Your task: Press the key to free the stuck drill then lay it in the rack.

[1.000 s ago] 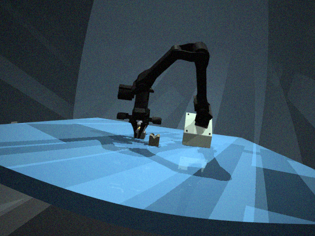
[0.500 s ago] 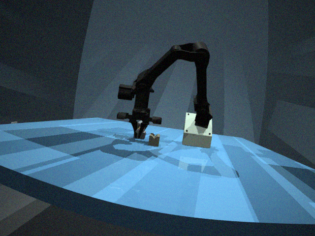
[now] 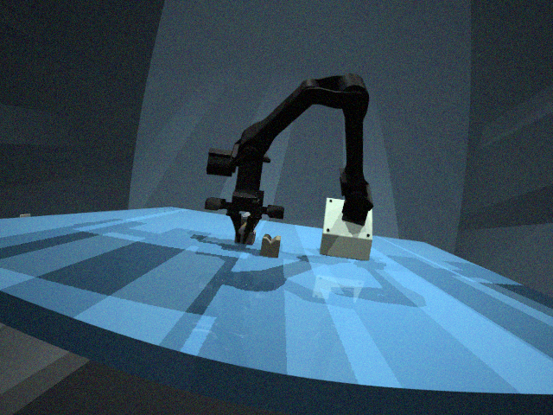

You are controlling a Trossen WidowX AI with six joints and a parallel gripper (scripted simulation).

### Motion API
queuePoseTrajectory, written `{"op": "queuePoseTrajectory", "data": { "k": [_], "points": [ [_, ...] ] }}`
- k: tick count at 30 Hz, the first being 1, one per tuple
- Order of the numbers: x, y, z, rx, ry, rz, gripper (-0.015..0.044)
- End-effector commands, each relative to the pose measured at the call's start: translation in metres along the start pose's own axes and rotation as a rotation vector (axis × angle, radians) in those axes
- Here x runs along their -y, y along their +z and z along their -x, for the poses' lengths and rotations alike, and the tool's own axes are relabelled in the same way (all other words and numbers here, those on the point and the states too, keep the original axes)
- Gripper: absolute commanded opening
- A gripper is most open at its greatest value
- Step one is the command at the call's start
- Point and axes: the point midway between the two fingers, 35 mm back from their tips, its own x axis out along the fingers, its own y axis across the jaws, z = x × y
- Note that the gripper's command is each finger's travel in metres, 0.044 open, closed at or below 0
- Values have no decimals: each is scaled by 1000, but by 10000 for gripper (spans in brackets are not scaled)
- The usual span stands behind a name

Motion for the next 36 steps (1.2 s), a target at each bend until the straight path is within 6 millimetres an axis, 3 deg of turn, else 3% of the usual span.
{"op": "queuePoseTrajectory", "data": {
  "k": [1,36],
  "points": [
    [1,5,0,-1,-5,-1,0],
    [4,56,1,1,-6,-1,0]
  ]
}}
